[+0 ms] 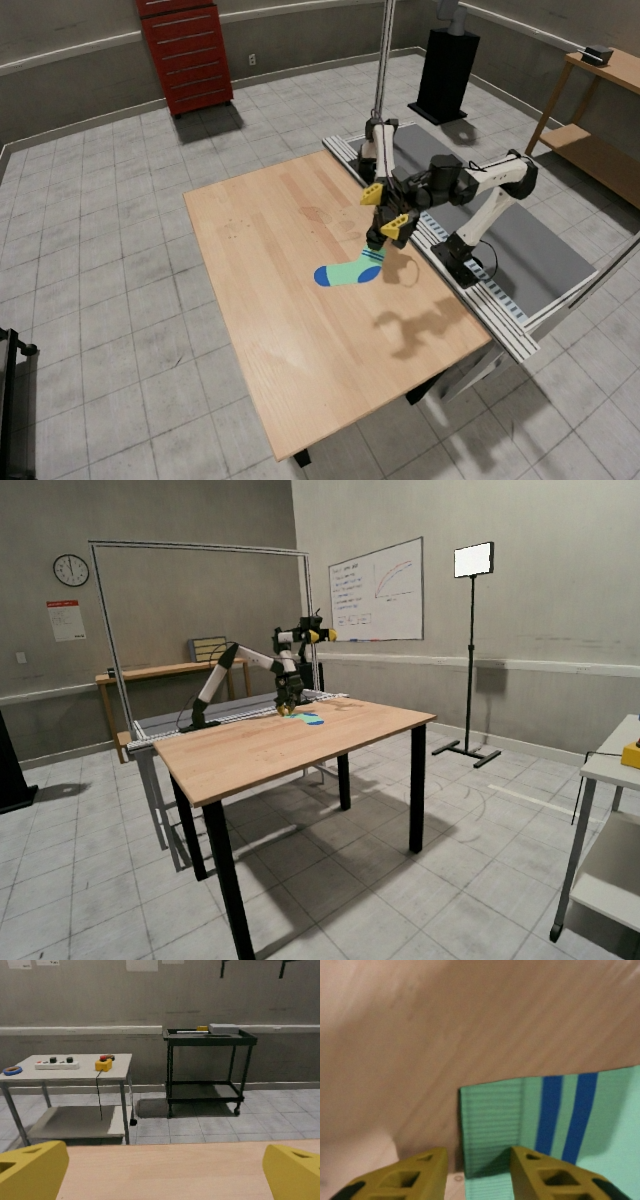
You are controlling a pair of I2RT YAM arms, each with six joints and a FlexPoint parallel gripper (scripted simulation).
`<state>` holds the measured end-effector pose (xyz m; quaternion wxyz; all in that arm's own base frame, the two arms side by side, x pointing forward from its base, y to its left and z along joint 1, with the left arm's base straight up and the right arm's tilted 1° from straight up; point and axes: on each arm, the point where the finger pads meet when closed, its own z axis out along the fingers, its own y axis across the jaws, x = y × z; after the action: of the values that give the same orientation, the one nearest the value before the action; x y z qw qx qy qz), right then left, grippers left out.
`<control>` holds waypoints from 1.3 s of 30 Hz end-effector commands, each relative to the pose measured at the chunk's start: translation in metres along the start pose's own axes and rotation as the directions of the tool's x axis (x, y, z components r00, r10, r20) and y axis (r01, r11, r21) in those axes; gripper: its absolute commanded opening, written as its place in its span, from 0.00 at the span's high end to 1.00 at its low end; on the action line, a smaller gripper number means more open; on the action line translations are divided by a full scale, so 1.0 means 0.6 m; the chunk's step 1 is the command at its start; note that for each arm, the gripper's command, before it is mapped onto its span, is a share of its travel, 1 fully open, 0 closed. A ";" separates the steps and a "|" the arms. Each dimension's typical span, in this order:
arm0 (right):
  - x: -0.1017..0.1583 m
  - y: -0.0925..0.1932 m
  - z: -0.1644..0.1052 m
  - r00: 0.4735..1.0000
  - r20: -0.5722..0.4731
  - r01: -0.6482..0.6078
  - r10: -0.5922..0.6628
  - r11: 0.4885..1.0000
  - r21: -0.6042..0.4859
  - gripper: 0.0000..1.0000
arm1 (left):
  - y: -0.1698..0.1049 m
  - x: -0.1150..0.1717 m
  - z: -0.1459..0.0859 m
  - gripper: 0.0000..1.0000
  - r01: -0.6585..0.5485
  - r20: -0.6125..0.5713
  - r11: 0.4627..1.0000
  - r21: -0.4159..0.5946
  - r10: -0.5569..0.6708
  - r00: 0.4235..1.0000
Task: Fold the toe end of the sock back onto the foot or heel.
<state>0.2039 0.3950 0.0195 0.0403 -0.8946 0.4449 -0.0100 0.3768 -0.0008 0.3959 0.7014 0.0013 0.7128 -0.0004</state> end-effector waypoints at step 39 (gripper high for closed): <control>0.023 -0.008 0.053 0.999 -0.045 -0.005 0.010 0.995 0.097 0.87 | 0.001 -0.010 -0.003 0.00 0.001 0.016 1.000 -0.002 -0.001 1.000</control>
<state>0.2060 0.3970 0.0191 0.0850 -0.8922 0.4423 -0.0328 0.3768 -0.0008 0.3959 0.7014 0.0013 0.7128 -0.0004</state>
